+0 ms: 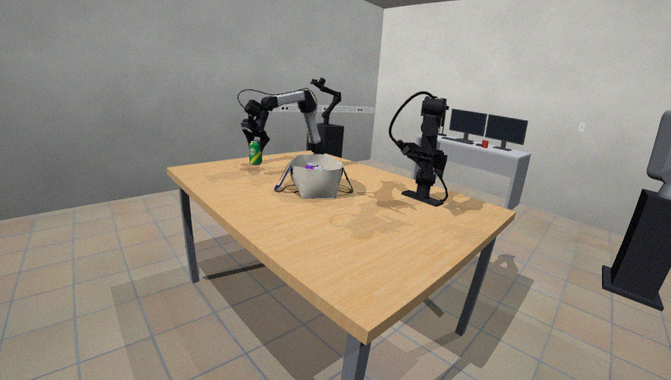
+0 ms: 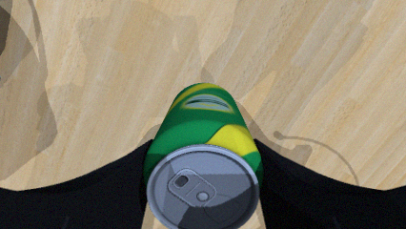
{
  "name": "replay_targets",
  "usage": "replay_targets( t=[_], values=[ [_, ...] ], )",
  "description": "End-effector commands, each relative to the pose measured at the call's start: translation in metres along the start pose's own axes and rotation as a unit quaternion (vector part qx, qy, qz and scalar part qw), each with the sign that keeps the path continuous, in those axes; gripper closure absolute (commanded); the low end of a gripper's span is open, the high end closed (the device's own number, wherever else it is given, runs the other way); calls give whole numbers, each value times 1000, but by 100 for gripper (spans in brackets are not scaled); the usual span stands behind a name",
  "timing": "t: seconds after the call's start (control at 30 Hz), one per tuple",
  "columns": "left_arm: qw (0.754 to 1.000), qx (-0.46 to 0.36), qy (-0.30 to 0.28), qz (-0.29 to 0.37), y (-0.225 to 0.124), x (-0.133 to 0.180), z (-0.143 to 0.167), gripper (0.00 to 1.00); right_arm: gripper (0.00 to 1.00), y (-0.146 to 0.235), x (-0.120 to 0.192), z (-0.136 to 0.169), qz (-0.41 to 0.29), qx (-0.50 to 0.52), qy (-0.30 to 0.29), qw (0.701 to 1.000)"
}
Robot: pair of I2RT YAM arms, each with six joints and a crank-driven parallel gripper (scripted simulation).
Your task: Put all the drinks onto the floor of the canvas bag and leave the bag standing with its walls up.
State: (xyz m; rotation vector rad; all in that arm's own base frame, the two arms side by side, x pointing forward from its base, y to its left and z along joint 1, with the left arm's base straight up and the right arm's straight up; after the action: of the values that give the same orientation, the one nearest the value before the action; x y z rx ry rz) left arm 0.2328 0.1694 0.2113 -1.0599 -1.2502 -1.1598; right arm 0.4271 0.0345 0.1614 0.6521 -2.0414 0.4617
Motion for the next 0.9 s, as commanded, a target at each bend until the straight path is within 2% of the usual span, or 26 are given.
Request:
replay_targets(
  t=[0.0, 0.07, 0.17, 0.23, 0.33, 0.4, 0.57, 0.87],
  values=[
    [1000, -1, 11, -24, 8, 15, 1, 9, 26, -11, 26, -27, 37, 17, -66, 997],
    [1000, -1, 11, -24, 8, 15, 1, 9, 26, -15, 35, -36, 46, 21, -79, 996],
    [1000, -1, 11, -24, 8, 15, 1, 9, 26, -9, 21, -19, 31, 14, -58, 998],
    [1000, -1, 11, -24, 8, 15, 1, 9, 26, -15, 32, -33, 44, 20, -77, 996],
    [1000, -1, 11, -24, 8, 15, 1, 9, 26, -10, 22, -20, 33, 14, -60, 998],
    [1000, -1, 11, -24, 8, 15, 1, 9, 26, -16, 33, -34, 45, 20, -79, 996],
    [1000, -1, 13, -27, 9, 17, 1, 9, 26, -10, 23, -24, 34, 19, -66, 997],
    [1000, -1, 13, -27, 9, 17, 1, 9, 26, -13, 24, -29, 37, 20, -73, 996]
  ],
)
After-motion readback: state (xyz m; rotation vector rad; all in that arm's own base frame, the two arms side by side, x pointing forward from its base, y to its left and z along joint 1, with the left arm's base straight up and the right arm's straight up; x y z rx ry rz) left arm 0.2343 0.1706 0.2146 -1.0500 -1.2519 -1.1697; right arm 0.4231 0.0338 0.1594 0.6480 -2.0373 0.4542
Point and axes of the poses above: on each arm, the point where the finger pads meet when closed, its own x axis back along the fingers, its own y axis across the jaws, z = x × y, the point moved 3 cm from there along x, back along the fingers, and after that the axes turned 6 degrees about x, right-handed, at the moved point
